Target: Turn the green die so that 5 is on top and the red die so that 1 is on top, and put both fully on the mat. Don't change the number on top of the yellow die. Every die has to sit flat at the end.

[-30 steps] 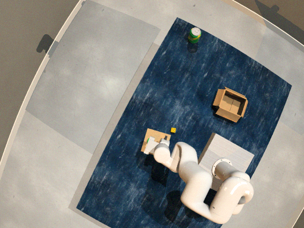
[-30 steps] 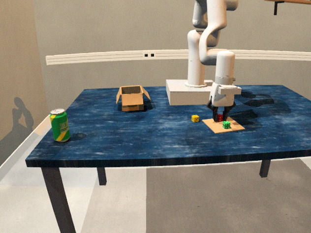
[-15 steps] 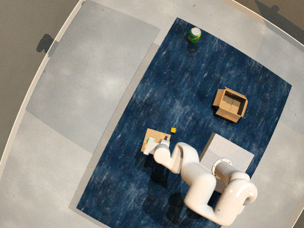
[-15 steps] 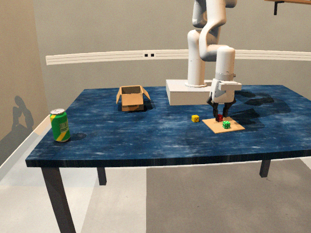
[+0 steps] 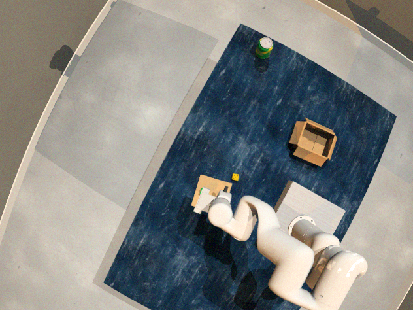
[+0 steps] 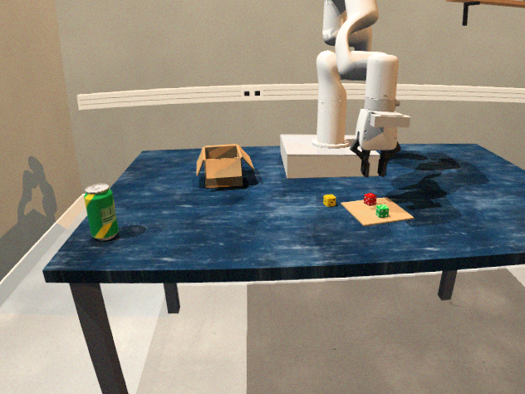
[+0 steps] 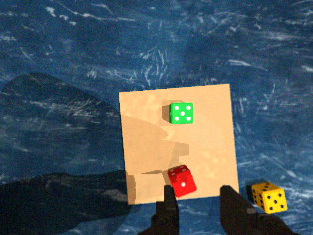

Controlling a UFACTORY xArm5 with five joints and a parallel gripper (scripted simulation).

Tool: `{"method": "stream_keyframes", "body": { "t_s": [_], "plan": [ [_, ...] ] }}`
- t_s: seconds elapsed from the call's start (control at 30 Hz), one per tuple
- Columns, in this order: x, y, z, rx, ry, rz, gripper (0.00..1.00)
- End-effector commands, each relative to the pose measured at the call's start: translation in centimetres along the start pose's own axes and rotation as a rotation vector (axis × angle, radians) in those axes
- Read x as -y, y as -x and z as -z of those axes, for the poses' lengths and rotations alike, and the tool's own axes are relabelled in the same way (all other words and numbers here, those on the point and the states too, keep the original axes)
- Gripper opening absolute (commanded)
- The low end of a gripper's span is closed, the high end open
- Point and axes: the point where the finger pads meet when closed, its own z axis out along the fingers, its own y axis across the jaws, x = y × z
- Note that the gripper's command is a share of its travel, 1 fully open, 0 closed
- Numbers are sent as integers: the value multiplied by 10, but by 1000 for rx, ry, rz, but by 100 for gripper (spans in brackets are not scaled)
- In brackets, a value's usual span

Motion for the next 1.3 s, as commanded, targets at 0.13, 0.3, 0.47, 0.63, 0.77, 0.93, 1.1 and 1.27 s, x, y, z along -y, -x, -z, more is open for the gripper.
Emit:
{"method": "stream_keyframes", "body": {
  "t_s": [0.13, 0.3, 0.47, 0.63, 0.77, 0.93, 1.1, 1.27],
  "plan": [
    [0, -1, 12, -3, 0, 0, 100],
    [0, -1, 12, -3, 0, 0, 100],
    [0, -1, 12, -3, 0, 0, 100],
    [0, -1, 12, -3, 0, 0, 100],
    [0, -1, 12, -3, 0, 0, 100],
    [0, -1, 13, -3, 0, 0, 100],
    [-1, -1, 22, -3, 0, 0, 100],
    [-1, -1, 43, -3, 0, 0, 100]
  ]
}}
